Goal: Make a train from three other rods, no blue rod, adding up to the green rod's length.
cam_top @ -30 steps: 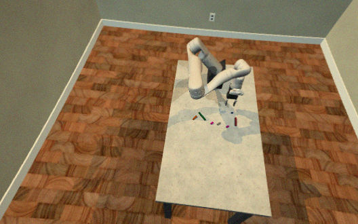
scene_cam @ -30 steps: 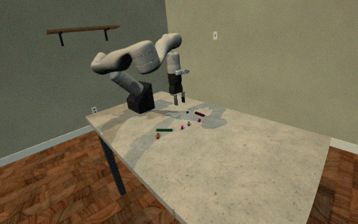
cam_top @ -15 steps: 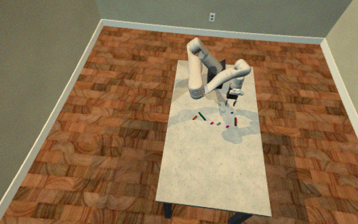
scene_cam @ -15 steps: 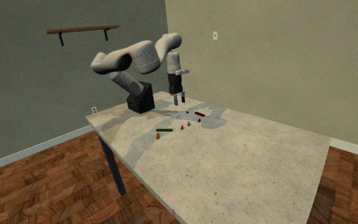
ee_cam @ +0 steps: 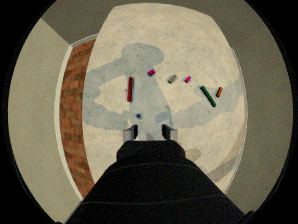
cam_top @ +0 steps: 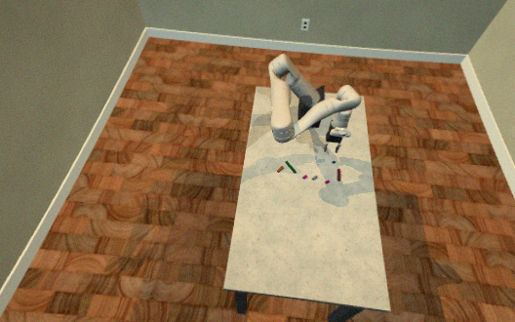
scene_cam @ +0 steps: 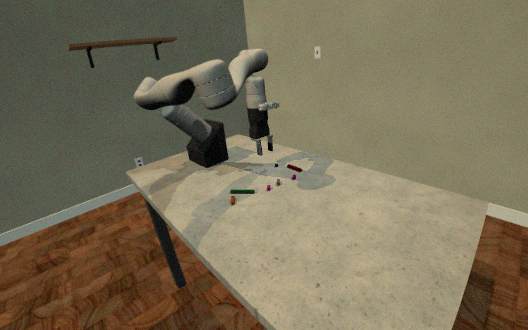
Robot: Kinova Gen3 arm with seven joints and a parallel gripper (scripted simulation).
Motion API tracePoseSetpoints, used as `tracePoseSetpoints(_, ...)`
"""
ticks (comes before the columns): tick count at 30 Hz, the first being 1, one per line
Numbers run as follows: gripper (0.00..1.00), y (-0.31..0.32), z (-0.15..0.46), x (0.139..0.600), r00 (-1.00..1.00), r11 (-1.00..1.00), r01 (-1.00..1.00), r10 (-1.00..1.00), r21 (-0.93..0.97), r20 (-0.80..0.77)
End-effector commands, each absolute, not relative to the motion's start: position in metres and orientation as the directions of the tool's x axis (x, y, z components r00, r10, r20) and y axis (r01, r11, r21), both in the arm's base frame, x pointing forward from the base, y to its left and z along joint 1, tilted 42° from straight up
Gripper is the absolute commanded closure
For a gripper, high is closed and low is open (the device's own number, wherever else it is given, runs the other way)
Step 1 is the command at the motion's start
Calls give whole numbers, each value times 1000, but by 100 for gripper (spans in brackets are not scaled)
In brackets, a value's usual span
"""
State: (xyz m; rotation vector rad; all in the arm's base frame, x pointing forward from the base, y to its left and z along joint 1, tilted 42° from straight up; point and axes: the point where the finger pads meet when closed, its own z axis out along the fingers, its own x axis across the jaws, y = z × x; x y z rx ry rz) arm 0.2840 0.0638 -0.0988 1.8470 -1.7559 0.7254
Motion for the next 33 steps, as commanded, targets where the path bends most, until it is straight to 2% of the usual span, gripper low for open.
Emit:
tracePoseSetpoints(1, 0, 64, -98, 284, 33, -56, -998, -740, -13, 671)
tracePoseSetpoints(33, 0, 63, -97, 287, -19, -18, -999, -742, -47, 670)
